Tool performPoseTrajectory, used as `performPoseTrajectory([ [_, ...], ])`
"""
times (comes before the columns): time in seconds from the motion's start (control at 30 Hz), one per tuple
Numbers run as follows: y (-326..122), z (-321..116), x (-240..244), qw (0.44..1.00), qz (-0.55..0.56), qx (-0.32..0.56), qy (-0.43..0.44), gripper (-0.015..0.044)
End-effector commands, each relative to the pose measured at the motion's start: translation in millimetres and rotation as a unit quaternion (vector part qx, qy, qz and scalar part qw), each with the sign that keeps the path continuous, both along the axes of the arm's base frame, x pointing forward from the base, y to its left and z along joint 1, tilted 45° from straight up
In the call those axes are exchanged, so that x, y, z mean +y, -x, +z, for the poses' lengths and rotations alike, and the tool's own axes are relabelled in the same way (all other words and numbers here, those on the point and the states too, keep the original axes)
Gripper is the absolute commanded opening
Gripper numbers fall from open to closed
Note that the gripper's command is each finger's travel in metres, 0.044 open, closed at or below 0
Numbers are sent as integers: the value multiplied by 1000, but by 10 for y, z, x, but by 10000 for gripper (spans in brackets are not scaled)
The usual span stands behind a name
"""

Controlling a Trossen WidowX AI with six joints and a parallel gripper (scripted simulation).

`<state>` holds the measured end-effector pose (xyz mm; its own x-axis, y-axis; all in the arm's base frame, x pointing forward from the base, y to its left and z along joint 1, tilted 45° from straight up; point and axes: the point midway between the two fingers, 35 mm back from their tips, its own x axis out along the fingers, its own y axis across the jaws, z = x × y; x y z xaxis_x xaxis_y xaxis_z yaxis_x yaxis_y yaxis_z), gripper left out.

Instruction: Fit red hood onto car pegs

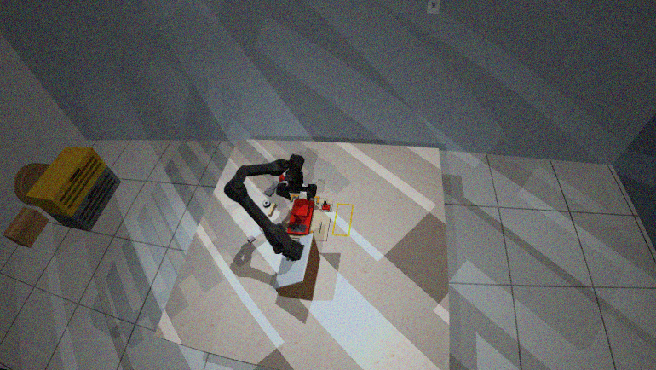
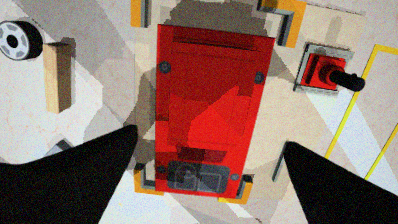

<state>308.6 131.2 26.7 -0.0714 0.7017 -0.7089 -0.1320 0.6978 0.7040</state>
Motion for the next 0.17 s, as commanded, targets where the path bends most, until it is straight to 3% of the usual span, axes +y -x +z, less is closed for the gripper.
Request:
performPoseTrajectory([
  [0.0,1,8,3,1000,1,-1,-2,440],
  [0.13,1,8,3,1000,1,-1,-2,440],
])
